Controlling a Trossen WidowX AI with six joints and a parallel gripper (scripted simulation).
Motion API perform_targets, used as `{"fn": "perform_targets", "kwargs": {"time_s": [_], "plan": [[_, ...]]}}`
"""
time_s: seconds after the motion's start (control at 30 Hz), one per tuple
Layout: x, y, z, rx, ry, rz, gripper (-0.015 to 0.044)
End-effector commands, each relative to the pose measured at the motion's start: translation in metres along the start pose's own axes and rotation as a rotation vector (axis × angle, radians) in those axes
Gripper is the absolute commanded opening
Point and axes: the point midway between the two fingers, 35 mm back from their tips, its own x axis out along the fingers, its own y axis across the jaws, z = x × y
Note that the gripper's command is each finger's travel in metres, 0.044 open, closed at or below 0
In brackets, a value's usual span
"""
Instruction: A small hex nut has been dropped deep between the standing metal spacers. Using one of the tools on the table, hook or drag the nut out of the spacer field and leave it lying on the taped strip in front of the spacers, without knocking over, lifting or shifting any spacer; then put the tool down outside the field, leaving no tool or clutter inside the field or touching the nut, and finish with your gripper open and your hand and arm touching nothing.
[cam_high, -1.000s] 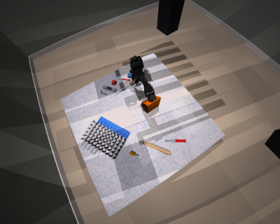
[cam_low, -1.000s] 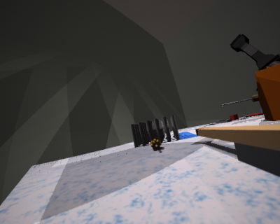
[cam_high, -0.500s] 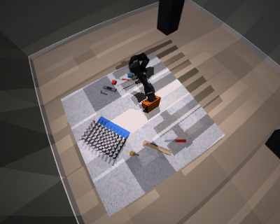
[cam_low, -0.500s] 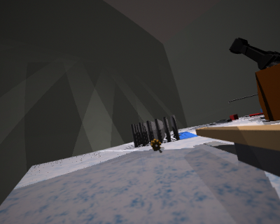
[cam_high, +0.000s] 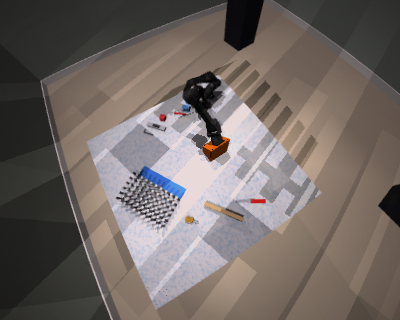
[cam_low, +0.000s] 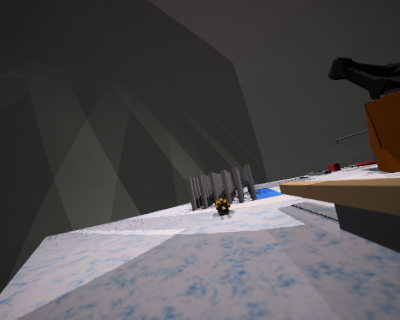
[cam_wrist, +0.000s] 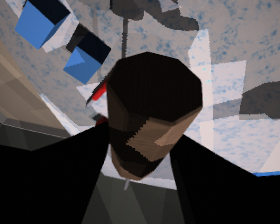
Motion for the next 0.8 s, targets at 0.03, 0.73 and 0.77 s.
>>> {"fn": "perform_targets", "kwargs": {"time_s": [0.03,0.73,0.77], "plan": [[-0.001,0.002,0.002,0.005,0.004,0.013,0.0000],[0.009,-0.001,0.013,0.004,0.003,0.004,0.0000],[0.009,-0.001,0.014,0.004,0.003,0.004,0.0000]]}}
